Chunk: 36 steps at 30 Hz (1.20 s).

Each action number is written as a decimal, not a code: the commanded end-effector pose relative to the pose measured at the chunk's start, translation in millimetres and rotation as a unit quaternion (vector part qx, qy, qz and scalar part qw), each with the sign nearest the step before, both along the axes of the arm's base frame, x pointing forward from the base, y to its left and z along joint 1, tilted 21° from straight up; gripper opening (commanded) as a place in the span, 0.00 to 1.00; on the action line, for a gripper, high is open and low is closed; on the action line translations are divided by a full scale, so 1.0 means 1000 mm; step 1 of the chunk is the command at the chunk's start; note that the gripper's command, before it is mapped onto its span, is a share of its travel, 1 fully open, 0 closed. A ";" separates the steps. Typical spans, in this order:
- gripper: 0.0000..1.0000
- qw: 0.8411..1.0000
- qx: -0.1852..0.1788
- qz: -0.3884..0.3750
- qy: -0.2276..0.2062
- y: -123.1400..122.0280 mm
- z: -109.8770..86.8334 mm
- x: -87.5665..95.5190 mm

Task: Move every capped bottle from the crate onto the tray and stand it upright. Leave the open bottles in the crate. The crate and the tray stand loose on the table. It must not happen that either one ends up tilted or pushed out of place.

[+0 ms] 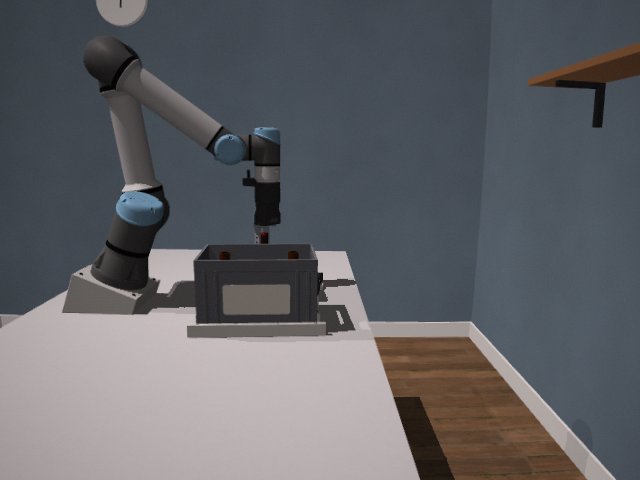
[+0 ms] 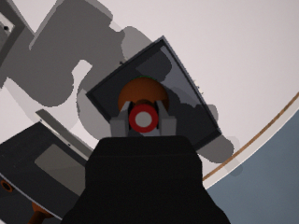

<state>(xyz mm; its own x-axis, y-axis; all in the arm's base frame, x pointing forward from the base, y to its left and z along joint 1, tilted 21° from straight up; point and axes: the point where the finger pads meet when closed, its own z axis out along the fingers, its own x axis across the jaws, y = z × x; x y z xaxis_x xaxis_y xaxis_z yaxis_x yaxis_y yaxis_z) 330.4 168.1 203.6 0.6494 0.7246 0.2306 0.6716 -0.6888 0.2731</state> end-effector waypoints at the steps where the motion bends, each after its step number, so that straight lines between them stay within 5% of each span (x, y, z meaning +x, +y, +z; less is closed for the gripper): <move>1: 0.00 1.000 0.000 0.000 -0.001 0.000 0.000 0.001; 32: 0.00 1.000 0.000 0.000 -0.001 0.000 -0.005 0.002; 33: 1.00 1.000 0.000 0.000 -0.001 0.000 -0.004 0.002; 36: 1.00 1.000 0.000 0.000 -0.001 0.000 -0.004 0.002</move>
